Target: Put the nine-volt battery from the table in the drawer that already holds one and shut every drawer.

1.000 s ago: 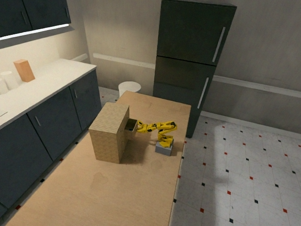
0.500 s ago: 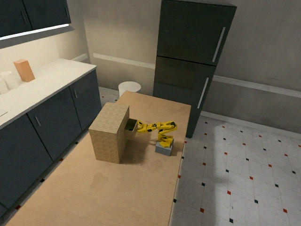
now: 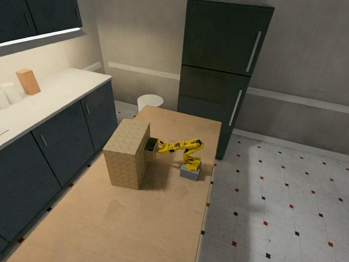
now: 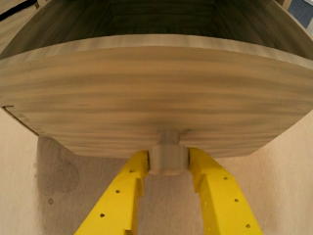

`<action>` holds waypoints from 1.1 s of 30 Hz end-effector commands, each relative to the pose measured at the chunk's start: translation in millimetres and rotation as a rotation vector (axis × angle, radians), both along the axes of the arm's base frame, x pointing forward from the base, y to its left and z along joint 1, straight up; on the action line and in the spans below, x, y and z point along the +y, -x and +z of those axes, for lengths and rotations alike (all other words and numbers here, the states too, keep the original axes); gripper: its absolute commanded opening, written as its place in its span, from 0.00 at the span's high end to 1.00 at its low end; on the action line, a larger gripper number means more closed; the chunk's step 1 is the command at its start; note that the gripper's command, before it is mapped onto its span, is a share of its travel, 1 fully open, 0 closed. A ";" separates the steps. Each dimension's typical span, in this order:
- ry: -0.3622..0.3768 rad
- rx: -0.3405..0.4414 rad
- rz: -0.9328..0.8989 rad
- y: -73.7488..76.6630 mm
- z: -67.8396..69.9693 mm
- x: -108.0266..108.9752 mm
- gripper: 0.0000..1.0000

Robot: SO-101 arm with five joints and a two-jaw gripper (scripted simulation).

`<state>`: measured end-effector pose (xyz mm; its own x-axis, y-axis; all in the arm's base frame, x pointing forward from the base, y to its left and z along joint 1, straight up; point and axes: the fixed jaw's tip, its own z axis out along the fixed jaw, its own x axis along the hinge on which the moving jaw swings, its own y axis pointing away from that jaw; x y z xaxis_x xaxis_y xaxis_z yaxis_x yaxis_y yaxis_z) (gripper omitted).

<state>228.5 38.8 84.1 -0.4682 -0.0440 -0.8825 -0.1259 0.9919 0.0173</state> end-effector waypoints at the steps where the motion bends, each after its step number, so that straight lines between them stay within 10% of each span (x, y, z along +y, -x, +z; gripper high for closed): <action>1: 0.009 -0.007 -0.013 -3.7 0.8 -3.6 1.00; 33: 0.010 -0.007 -0.010 -27.8 0.9 -0.2 1.00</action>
<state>252.5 41.6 84.2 -0.4687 -0.0439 -0.8823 -0.1246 0.9921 0.0168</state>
